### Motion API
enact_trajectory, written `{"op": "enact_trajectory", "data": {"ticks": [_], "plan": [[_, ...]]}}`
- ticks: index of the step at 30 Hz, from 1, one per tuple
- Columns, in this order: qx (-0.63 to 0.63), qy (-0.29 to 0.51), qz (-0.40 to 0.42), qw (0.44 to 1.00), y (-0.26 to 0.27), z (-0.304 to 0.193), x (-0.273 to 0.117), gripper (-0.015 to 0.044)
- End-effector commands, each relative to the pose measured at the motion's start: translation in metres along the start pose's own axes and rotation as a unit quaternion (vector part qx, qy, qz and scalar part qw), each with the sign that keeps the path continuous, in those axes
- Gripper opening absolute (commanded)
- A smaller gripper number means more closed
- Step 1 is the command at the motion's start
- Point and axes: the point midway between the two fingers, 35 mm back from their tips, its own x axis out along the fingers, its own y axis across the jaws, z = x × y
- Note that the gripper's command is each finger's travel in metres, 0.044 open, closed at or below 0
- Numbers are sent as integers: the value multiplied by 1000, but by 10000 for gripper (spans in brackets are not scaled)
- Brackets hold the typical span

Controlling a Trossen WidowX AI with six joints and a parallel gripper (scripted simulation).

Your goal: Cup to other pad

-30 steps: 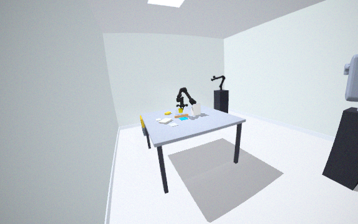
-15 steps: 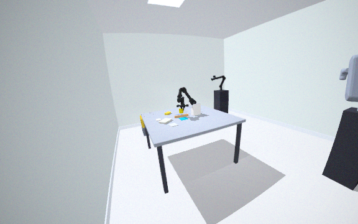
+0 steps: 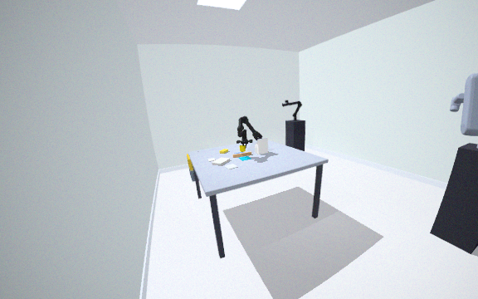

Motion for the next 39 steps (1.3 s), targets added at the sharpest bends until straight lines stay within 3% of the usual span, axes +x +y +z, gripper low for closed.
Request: {"op": "enact_trajectory", "data": {"ticks": [1,39], "plan": [[3,-1,1,1000,3,9,0,0],[4,-3,1,1000,30,72,1,0]]}}
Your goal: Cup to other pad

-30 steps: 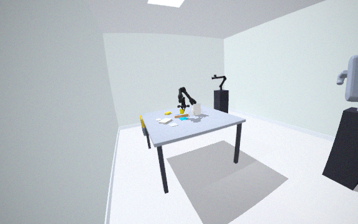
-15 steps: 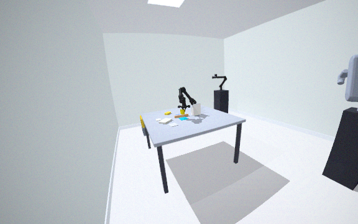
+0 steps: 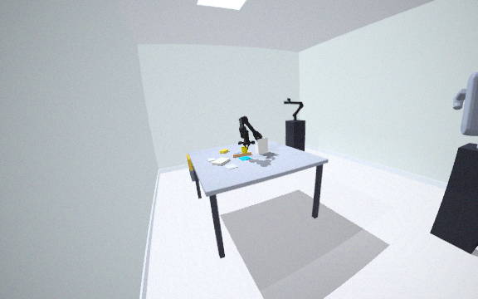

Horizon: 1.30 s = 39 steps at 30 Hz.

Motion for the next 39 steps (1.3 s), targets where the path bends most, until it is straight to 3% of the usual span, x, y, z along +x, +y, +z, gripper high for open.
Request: {"op": "enact_trajectory", "data": {"ticks": [1,39], "plan": [[3,0,2,1000,0,2,4,0],[7,-2,2,1000,0,6,57,0]]}}
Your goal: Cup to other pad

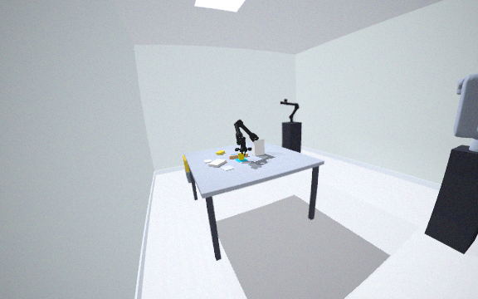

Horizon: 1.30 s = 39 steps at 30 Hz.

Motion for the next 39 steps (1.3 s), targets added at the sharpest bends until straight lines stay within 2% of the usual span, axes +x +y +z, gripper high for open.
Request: {"op": "enact_trajectory", "data": {"ticks": [1,10,16,39], "plan": [[1,-1,0,1000,0,0,-1,0],[1,-1,0,1000,0,0,-1,0],[1,-1,0,1000,0,0,-1,146],[-2,0,0,1000,0,2,-28,146]]}}
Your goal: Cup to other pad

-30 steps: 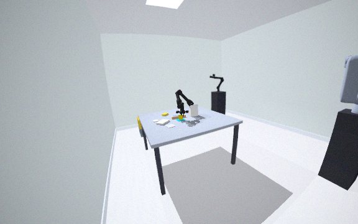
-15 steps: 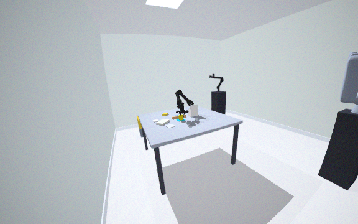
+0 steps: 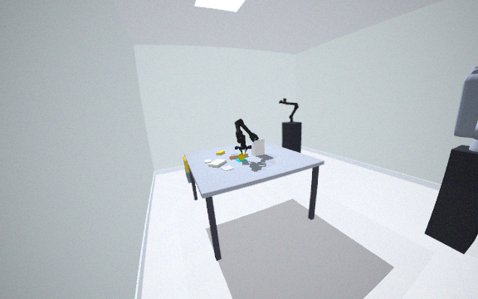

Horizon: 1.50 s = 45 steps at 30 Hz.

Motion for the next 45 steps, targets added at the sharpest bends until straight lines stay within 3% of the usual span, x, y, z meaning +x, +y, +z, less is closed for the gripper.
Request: {"op": "enact_trajectory", "data": {"ticks": [1,15,26,39,45], "plan": [[3,-2,1,1000,-1,1,-8,146],[2,0,1,1000,1,0,-29,146],[-2,1,0,1000,1,0,-30,435],[1,-1,2,1000,1,1,-87,440],[-2,-2,-1,1000,2,1,-85,440]]}}
